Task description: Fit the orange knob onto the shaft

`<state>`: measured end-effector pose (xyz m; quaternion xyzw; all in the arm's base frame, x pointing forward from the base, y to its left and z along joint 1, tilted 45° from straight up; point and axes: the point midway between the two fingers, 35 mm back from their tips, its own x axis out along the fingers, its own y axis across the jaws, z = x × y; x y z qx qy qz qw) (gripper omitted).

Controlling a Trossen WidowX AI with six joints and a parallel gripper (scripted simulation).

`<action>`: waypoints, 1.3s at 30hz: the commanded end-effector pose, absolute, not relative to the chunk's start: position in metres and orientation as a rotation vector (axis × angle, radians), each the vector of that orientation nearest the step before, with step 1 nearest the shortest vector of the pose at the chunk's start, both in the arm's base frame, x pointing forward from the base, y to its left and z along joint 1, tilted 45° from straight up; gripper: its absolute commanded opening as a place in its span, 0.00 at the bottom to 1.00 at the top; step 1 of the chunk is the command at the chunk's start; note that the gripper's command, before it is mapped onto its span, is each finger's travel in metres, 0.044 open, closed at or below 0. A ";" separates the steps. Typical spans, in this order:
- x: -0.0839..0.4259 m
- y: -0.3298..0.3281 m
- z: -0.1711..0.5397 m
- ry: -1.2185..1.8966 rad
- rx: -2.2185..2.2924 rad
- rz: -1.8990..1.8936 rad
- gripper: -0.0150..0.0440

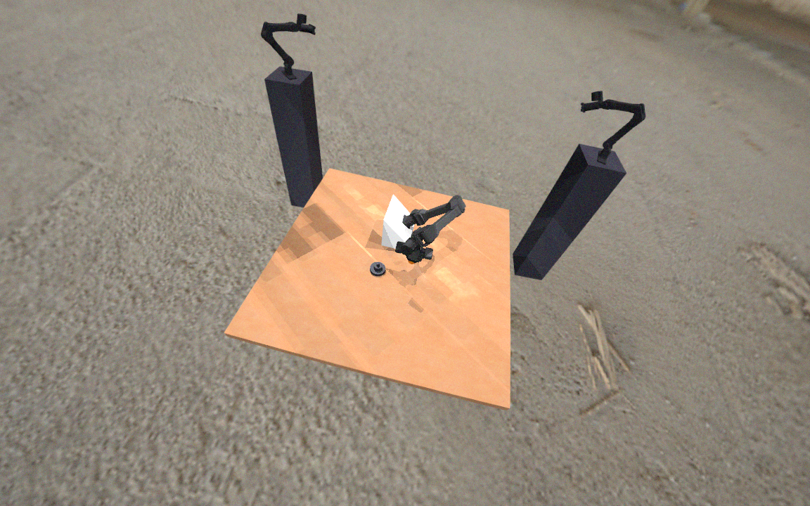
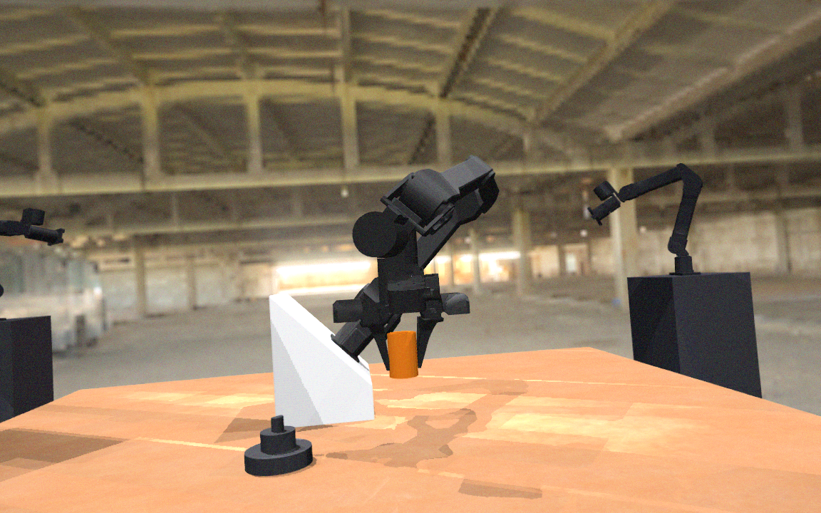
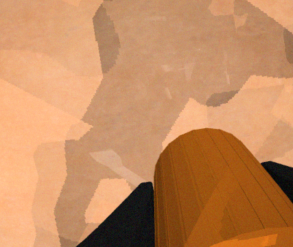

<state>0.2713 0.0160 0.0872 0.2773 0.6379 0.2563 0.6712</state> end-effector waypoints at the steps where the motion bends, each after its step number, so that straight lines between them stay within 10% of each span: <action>1: 0.269 -0.001 0.109 1.421 0.614 0.580 0.25; 39: 0.296 -0.062 0.057 1.419 0.614 0.581 0.25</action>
